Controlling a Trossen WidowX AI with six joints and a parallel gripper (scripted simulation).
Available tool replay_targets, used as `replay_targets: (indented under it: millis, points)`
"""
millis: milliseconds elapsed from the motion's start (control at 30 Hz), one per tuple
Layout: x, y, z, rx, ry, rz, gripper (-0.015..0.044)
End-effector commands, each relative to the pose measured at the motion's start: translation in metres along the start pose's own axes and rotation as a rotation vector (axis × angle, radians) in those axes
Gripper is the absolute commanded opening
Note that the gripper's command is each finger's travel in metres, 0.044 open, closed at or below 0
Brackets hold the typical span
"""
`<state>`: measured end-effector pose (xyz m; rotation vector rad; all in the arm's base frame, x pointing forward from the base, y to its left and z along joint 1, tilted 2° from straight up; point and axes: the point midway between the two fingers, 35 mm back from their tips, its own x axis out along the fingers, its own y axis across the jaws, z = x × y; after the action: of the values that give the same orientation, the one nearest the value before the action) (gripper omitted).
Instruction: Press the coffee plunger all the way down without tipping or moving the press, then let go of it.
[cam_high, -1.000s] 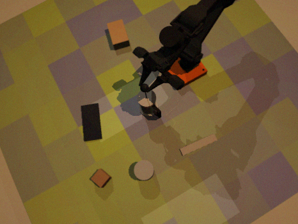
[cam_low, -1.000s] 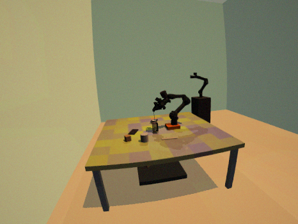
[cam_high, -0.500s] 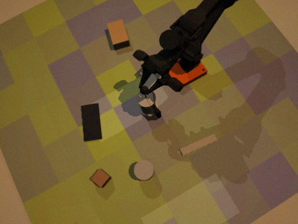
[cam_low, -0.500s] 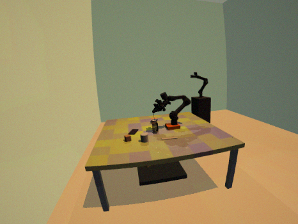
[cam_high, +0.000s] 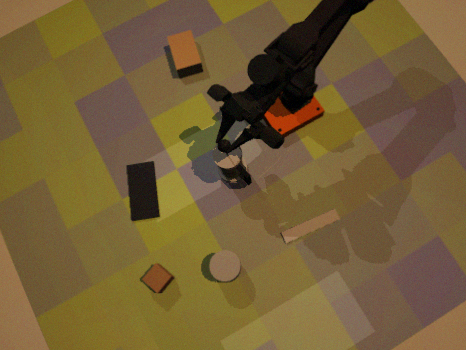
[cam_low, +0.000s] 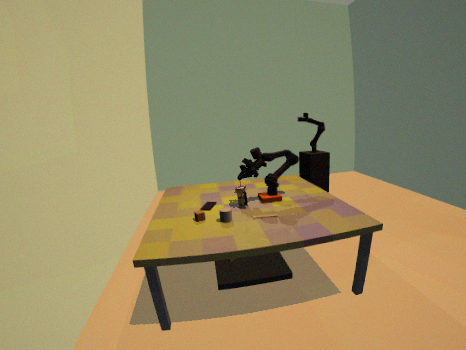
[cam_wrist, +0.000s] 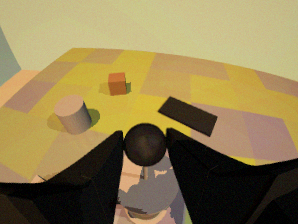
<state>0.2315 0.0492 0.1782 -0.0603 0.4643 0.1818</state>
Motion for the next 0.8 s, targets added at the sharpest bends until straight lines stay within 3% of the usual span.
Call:
replay_targets:
  millis: [0,767]
  points:
    - [0.011,0.000,-0.027,-0.009,0.065,0.002,0.0115]
    - [0.021,-0.001,-0.028,-0.009,0.064,0.001,0.0115]
